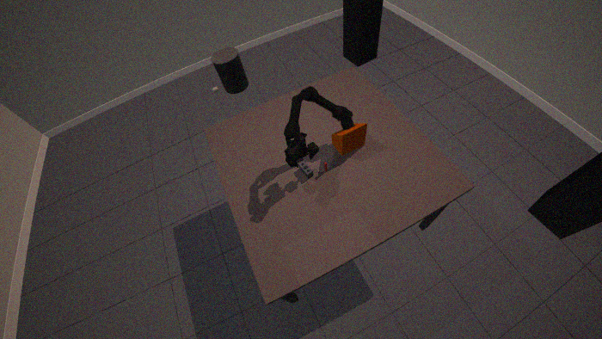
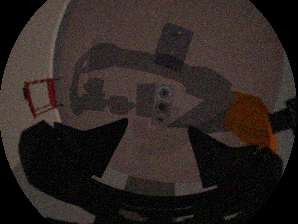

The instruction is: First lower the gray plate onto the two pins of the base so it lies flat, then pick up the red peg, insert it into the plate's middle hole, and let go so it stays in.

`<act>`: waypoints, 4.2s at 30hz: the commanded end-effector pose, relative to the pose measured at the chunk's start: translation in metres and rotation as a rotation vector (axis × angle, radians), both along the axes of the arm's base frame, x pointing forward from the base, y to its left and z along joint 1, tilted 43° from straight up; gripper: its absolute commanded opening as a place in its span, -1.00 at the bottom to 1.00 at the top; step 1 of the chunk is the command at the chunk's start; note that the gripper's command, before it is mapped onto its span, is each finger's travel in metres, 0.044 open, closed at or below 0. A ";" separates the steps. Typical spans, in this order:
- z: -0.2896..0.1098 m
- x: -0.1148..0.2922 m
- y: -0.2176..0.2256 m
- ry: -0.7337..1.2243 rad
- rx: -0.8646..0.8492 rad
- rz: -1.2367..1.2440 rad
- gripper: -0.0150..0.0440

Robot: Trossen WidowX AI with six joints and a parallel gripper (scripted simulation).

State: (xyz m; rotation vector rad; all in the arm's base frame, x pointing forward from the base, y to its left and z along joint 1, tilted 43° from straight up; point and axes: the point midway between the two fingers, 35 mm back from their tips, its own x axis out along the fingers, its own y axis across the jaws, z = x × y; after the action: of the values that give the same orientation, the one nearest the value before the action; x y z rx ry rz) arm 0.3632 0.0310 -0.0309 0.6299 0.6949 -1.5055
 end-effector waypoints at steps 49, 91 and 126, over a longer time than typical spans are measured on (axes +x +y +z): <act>-0.071 -0.013 -0.075 0.015 -0.018 -0.010 1.00; -0.043 -0.002 -0.049 0.014 -0.012 -0.009 -0.49; 0.032 0.004 0.008 0.011 -0.011 -0.015 -0.49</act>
State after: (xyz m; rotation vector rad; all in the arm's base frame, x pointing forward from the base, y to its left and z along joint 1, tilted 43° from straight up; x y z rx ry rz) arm 0.3677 0.0427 0.0000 0.6106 0.6915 -1.5144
